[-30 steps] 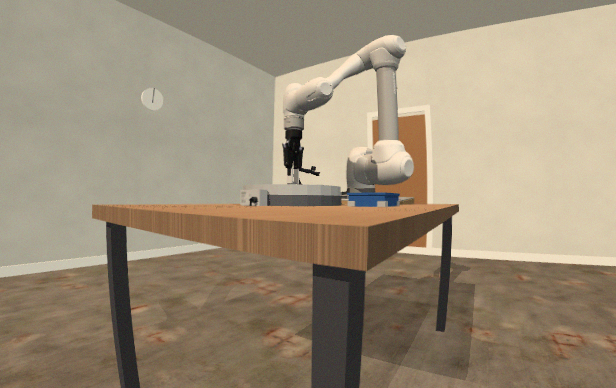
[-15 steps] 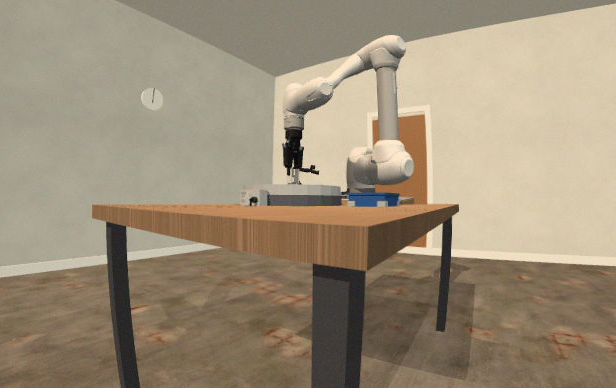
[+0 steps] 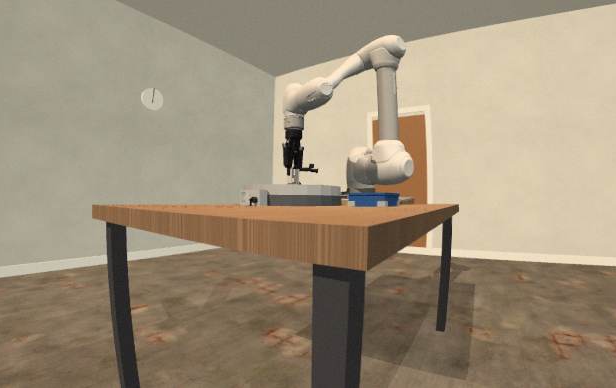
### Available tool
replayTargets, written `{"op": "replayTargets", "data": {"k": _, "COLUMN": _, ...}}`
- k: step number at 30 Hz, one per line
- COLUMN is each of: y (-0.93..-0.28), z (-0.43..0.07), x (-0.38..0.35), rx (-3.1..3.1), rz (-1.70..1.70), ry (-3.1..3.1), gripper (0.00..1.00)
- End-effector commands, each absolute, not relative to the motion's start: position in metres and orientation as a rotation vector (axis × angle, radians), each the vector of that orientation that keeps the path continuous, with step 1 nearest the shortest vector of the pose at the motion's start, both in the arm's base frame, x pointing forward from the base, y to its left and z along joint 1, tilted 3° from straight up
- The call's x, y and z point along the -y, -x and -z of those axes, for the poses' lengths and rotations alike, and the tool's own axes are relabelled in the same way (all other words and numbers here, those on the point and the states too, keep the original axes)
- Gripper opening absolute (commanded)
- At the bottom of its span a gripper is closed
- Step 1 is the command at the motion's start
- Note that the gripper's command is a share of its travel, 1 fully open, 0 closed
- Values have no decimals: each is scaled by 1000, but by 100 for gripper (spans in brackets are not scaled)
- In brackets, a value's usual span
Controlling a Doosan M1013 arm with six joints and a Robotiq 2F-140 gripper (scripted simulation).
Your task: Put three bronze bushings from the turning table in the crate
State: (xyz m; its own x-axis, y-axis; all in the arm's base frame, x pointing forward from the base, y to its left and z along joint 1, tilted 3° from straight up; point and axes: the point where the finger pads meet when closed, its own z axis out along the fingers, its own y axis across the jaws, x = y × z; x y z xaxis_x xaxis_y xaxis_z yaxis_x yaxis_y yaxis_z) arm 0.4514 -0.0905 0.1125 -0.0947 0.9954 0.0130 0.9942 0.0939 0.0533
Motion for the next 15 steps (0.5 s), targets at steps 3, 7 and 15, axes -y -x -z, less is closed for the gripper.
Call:
{"op": "replayTargets", "data": {"k": 3, "y": -451, "z": -113, "x": 91, "rx": -2304, "rz": -75, "ry": -2096, "gripper": 28}}
{"op": "replayTargets", "data": {"k": 7, "y": -451, "z": -113, "x": 91, "rx": -2304, "rz": -75, "ry": -2096, "gripper": 28}}
{"op": "replayTargets", "data": {"k": 15, "y": -450, "z": -136, "x": 91, "rx": -2304, "rz": -75, "ry": -2096, "gripper": 28}}
